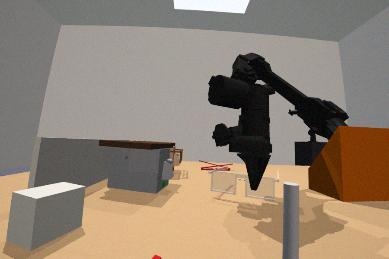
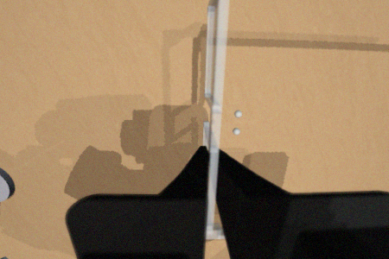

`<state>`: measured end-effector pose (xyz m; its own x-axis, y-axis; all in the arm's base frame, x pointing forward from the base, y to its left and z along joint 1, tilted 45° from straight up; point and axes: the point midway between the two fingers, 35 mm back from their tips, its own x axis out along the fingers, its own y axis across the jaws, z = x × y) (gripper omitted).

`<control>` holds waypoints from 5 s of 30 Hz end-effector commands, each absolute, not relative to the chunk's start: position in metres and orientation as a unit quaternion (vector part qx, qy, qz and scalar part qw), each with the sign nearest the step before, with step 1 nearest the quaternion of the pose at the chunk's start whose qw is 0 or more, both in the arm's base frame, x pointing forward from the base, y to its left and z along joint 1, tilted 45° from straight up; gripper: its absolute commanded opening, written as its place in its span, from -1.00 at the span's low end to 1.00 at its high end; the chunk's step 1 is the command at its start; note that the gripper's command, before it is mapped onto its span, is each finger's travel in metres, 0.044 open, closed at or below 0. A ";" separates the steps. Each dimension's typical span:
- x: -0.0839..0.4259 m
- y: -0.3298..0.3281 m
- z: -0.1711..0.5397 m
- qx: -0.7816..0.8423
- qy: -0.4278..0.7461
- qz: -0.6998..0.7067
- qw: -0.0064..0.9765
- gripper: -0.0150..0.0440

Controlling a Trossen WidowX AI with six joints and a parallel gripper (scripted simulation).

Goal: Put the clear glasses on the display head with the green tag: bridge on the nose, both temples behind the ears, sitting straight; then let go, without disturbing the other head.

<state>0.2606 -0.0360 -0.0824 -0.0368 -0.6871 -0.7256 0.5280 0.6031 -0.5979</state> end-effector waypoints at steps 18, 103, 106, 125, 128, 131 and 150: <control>0.257 -0.042 -0.088 -0.072 0.571 -0.442 0.688 -0.13; 0.254 -0.030 -0.067 -0.081 0.577 -0.438 0.685 -0.02; 0.254 -0.033 -0.071 -0.081 0.576 -0.438 0.685 -0.02; 0.251 -0.049 -0.085 -0.082 0.576 -0.440 0.684 -0.02; 0.251 -0.049 -0.085 -0.082 0.576 -0.440 0.684 -0.02; 0.254 -0.047 -0.083 -0.076 0.573 -0.439 0.688 -0.22; 0.255 -0.043 -0.080 -0.075 0.574 -0.438 0.688 -0.49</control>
<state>0.2533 -0.0465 -0.0828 -0.0450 -0.6915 -0.7210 0.5129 0.6034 -0.6107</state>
